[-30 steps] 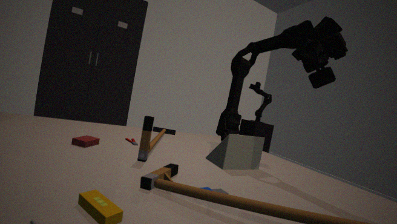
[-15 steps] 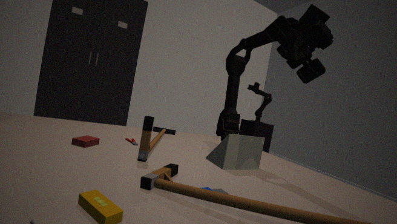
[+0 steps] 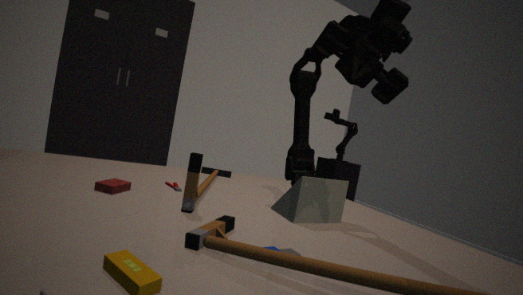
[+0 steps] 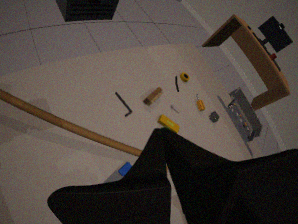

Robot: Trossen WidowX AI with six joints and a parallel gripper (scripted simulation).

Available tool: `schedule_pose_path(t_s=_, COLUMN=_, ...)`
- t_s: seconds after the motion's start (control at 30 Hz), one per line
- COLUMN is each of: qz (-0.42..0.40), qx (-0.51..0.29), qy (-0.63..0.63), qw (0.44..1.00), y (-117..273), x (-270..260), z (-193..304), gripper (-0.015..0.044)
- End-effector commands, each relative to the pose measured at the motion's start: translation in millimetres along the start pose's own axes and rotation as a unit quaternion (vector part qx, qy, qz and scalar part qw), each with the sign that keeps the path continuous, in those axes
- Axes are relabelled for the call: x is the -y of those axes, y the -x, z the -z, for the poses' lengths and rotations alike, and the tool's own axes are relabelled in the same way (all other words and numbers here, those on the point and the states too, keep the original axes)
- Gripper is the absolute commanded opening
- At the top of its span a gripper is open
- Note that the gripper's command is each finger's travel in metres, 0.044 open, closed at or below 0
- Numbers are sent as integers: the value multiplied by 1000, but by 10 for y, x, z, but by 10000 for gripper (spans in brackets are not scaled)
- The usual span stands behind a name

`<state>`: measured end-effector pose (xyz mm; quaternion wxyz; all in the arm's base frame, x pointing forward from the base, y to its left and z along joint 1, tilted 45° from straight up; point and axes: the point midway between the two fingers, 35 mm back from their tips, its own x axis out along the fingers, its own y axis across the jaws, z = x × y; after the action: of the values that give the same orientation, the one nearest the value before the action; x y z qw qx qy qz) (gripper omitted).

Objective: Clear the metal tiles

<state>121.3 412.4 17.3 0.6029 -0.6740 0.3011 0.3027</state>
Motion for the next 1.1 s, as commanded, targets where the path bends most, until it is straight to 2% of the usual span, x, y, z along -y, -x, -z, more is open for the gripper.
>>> schedule_pose_path(t_s=0.0, qz=1, qx=-18, qy=-32, qw=999, y=-120, x=146, z=75, gripper=0)
schedule_pose_path(t_s=1.07, qz=8, qx=-137, qy=-242, qw=960, y=-917, x=1084, z=844, gripper=0)
